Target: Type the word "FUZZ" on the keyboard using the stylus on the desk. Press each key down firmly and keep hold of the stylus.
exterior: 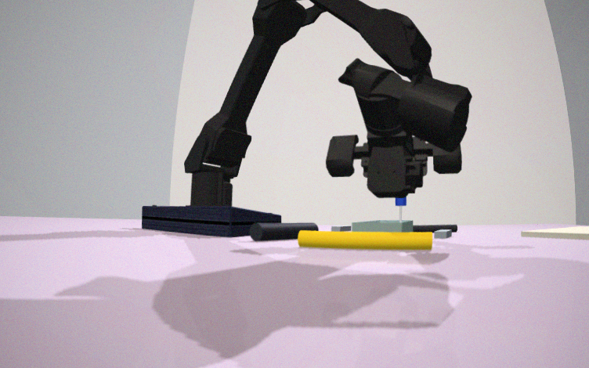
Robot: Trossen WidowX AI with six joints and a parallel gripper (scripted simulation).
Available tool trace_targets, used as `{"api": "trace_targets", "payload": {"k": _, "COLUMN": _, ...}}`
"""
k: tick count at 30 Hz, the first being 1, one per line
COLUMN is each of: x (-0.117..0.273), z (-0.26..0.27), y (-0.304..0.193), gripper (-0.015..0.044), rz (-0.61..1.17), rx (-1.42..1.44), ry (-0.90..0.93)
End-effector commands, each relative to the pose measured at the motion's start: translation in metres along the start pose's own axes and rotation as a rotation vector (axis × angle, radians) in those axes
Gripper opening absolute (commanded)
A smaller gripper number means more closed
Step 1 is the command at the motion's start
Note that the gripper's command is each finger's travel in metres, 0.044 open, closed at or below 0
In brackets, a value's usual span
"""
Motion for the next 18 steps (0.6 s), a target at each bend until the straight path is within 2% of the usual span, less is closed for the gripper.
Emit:
{"api": "trace_targets", "payload": {"k": 1, "x": -0.0015, "z": -0.0013, "y": 0.0016, "gripper": 0.0081, "rz": 0.002, "rx": -0.005, "ry": -0.001}}
{"api": "trace_targets", "payload": {"k": 18, "x": -0.0051, "z": -0.0023, "y": 0.0078, "gripper": 0.0081, "rz": 0.002, "rx": -0.005, "ry": -0.001}}
Point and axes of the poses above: the point midway between the two fingers, 35 mm back from their tips, its own x axis back along the fingers, its own z axis across the jaws, y = z × x, the point moved 6 cm from there along x, back along the fingers, and after that the axes turned 9 degrees about x, right-handed, at the moved point
